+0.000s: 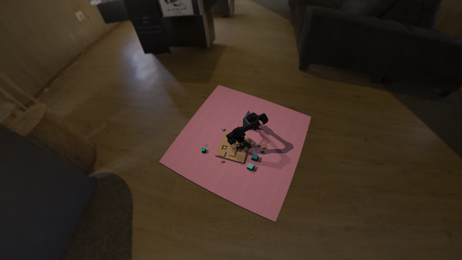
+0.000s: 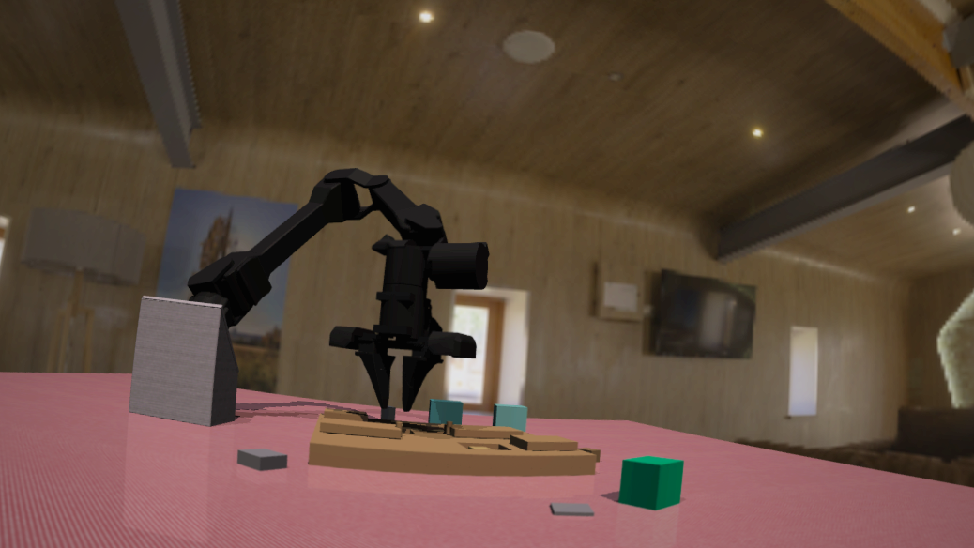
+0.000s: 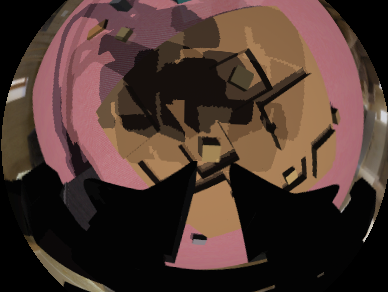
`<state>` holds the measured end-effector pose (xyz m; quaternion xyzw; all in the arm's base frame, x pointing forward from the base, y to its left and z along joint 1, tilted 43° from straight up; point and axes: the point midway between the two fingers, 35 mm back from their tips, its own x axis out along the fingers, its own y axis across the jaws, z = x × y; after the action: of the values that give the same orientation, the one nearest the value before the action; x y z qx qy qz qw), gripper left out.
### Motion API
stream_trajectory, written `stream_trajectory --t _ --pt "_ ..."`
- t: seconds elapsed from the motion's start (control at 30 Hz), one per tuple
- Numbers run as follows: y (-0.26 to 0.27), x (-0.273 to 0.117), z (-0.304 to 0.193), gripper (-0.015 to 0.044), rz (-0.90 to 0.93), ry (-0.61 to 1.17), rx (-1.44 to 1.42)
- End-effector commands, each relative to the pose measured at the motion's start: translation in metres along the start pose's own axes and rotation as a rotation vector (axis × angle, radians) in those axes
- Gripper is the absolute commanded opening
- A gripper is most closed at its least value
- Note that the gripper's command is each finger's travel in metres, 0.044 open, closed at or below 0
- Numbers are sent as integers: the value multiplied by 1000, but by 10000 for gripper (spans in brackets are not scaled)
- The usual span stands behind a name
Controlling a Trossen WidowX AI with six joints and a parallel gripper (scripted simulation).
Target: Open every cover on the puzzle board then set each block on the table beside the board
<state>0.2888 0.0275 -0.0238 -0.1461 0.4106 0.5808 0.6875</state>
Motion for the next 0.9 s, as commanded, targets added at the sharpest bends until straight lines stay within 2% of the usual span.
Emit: stream_trajectory --t 0.0,0.87 --pt "1 2 0 144 3 -2 5" --pt "1 14 0 144 3 -3 5"
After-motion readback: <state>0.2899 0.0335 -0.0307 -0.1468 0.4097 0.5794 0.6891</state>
